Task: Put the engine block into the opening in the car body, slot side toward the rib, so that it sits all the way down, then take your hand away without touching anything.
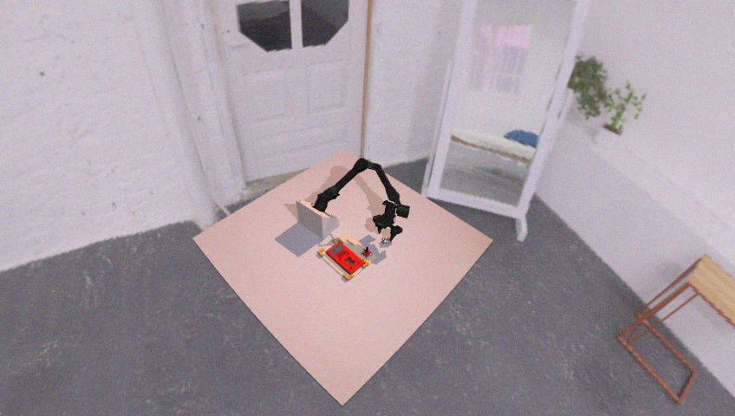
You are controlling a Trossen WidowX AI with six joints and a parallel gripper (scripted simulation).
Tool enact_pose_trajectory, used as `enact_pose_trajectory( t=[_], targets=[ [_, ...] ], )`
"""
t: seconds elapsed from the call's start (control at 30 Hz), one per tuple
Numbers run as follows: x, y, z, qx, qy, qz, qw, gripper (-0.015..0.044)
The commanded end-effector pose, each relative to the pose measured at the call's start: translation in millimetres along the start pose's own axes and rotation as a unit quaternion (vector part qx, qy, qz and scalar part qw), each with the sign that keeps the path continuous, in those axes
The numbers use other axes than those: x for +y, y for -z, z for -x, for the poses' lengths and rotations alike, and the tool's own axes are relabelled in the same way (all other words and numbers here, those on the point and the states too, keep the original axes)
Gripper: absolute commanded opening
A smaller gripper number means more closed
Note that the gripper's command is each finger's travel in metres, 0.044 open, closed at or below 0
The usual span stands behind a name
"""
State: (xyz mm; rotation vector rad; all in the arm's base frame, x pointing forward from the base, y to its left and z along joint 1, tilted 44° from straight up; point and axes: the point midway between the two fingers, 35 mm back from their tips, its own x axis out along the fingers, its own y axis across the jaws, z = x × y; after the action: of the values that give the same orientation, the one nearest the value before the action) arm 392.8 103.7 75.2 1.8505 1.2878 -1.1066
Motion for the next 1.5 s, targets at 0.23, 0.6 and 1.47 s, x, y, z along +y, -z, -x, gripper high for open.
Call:
enact_pose_trajectory(
  t=[0.23,0.6,1.47],
  targets=[
    [8,-2,9,0.059,0.066,-0.156,0.984,0.0440],
    [16,-3,22,0.105,0.126,-0.288,0.944,0.0440],
    [20,-1,-6,0.106,0.126,-0.288,0.944,0.0440]
  ],
)
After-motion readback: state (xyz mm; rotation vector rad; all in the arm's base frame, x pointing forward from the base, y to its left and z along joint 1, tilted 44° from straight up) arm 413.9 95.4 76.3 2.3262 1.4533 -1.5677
